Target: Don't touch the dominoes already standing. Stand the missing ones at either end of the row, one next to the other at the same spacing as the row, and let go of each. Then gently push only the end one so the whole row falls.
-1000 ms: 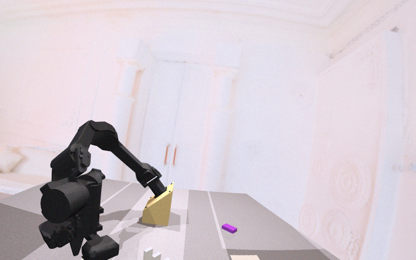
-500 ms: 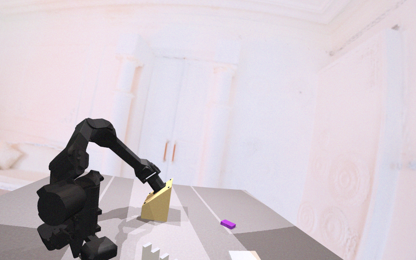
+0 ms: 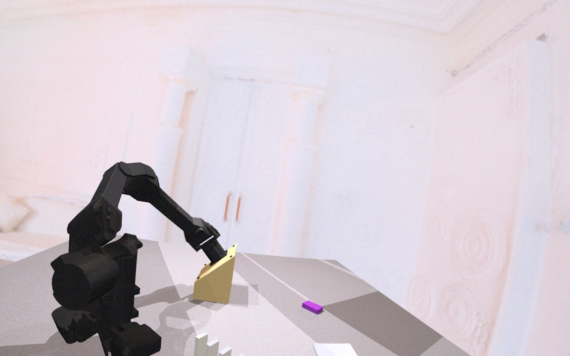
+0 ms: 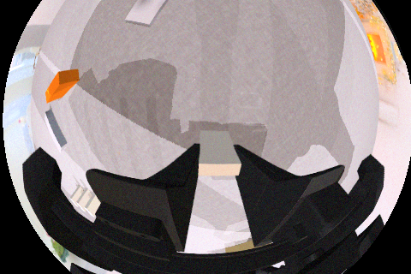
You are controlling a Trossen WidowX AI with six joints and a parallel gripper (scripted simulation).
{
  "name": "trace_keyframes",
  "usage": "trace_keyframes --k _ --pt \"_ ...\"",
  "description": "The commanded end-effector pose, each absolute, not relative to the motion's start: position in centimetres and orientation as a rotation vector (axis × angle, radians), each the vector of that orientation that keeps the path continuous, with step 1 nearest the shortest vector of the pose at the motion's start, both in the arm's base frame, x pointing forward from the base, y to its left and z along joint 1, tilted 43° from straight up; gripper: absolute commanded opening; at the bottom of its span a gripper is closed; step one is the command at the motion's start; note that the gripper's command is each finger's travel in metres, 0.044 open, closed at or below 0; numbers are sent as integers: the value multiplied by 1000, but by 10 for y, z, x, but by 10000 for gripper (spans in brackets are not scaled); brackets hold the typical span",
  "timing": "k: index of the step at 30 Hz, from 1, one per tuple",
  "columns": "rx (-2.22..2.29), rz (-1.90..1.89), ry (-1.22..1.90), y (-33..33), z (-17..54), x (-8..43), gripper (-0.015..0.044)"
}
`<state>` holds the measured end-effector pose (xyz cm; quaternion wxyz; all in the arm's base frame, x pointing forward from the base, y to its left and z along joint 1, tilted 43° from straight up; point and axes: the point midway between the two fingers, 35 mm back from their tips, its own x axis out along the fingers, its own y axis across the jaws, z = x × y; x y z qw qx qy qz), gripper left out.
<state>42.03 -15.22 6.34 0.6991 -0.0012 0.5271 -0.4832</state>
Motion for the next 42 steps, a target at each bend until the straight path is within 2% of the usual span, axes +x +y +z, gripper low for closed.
trace_keyframes --k 1,12,19,28,34,42 --pt "-10 -1076 1179 -153 62 420 107" --pt "2 -1072 1180 -67 154 425 107" --pt "-12 -1062 1190 -60 160 423 107" --pt "-732 -410 1595 1 113 372 107" --pt "-1169 61 1735 25 85 327 107" --pt "-1197 94 1741 27 83 324 107"
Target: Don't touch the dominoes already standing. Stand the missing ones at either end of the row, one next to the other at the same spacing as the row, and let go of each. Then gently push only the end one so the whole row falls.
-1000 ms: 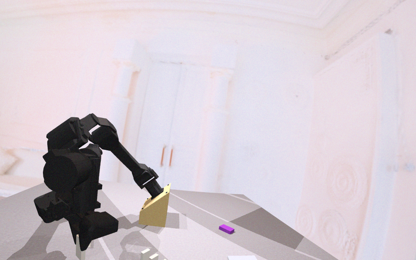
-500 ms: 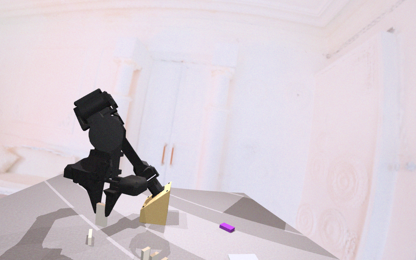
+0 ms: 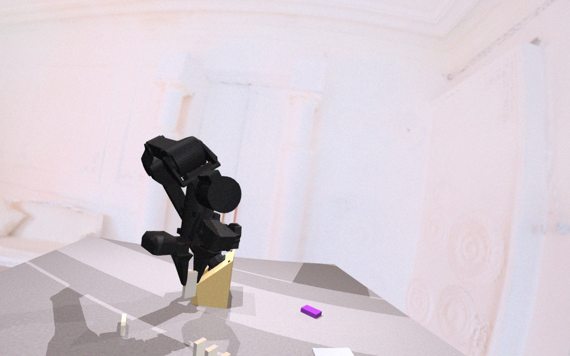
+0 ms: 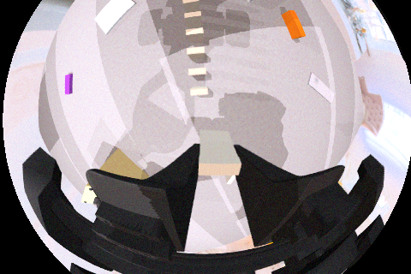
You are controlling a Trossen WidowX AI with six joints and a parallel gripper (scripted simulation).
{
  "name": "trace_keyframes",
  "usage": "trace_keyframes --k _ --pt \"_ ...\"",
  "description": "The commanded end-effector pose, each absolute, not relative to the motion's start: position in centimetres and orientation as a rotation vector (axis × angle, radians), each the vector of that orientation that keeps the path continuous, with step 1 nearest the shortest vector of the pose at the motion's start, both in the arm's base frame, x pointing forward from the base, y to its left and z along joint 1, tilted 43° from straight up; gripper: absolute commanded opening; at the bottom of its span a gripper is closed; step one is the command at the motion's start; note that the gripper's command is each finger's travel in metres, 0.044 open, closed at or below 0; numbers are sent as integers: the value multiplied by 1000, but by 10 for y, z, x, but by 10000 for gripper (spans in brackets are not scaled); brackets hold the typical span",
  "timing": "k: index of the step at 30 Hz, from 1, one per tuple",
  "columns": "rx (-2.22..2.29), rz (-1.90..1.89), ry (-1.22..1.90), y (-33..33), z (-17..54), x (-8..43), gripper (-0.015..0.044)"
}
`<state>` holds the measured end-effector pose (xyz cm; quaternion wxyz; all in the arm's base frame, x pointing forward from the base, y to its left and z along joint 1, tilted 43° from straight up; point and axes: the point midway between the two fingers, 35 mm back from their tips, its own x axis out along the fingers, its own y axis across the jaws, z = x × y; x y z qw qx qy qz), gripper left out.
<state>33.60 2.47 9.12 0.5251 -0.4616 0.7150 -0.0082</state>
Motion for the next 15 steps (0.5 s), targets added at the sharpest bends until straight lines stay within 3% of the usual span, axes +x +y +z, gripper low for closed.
trace_keyframes --k 1,15 --pt "-1197 94 1741 27 83 324 107" --pt "-1195 98 1738 0 51 329 107"
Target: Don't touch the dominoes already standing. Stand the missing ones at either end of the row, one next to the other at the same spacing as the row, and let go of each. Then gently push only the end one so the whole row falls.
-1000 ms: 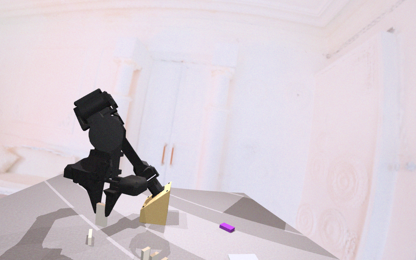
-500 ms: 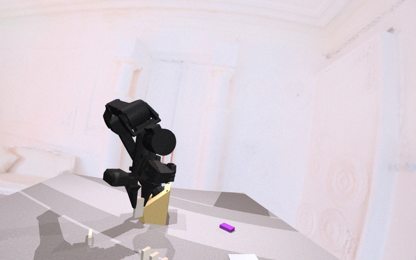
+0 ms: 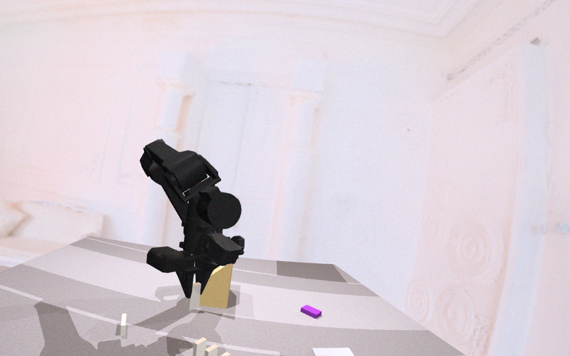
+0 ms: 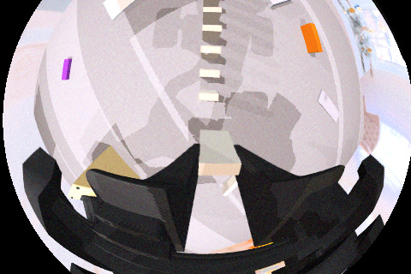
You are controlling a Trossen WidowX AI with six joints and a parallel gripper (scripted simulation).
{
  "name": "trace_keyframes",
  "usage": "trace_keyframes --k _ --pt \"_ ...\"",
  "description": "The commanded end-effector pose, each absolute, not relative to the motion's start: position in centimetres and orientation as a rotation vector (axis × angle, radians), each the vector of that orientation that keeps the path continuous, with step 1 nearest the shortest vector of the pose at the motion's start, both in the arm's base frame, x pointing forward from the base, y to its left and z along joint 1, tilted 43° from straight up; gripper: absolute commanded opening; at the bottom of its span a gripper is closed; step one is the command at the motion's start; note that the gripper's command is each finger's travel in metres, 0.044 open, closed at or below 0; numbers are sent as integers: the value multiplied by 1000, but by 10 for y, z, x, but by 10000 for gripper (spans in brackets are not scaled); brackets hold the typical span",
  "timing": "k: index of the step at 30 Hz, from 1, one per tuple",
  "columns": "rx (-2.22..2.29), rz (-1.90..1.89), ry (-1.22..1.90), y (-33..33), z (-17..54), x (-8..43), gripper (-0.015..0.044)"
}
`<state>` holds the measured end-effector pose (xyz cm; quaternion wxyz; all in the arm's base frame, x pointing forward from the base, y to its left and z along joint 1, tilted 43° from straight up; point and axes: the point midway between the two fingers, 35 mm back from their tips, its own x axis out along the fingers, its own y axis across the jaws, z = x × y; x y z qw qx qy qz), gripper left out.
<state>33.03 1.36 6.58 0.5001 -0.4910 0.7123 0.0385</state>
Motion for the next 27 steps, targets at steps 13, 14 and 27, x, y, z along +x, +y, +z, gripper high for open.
trace_keyframes --k 13,14,27 --pt "-1199 92 1739 -49 0 324 107" --pt "-1199 90 1740 -53 -4 323 107" --pt "-1201 88 1741 -62 -13 320 107"
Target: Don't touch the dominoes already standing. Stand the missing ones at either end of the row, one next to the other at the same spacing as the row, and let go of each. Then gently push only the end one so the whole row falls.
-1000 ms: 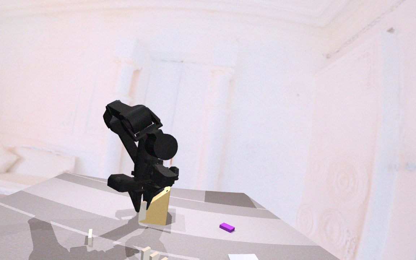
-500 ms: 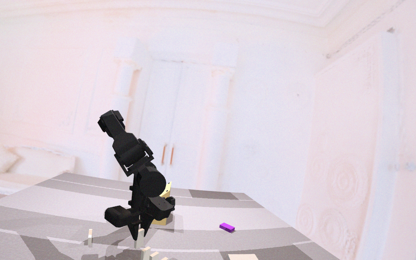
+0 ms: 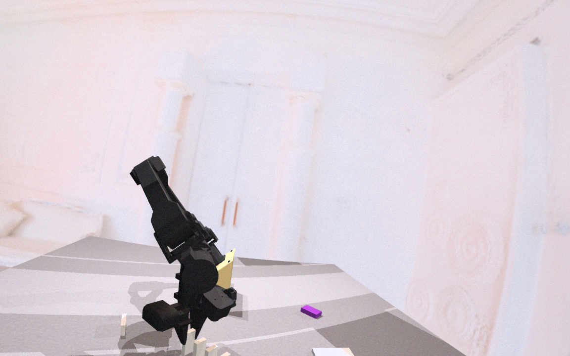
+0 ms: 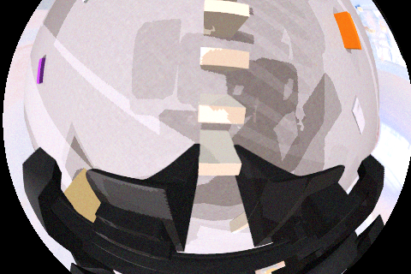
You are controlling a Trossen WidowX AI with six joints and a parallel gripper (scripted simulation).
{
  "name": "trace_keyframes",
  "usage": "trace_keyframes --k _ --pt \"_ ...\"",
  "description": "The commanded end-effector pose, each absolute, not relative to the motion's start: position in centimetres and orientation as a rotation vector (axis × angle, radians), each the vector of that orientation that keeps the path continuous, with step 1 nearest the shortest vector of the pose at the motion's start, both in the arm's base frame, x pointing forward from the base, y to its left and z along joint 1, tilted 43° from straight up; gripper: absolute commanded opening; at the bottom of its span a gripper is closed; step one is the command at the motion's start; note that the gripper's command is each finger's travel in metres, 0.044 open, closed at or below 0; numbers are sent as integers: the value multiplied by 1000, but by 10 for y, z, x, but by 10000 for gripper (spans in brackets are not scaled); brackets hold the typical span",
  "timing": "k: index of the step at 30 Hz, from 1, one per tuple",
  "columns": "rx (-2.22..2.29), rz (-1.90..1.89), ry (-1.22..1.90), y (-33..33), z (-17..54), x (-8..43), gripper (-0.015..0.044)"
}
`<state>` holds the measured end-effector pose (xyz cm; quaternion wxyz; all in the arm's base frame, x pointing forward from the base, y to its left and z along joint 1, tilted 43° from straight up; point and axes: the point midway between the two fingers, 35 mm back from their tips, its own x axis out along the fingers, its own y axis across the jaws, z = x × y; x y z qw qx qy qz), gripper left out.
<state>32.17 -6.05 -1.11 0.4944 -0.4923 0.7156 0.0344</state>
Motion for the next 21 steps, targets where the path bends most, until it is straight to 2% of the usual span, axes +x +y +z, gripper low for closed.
trace_keyframes --k 1,3,16,21 --pt "-1201 88 1741 -62 -13 320 107" --pt "-1201 88 1741 -62 -13 320 107" --pt "-1201 88 1741 -62 -13 320 440" --pt "-1197 92 1738 -46 2 325 440"
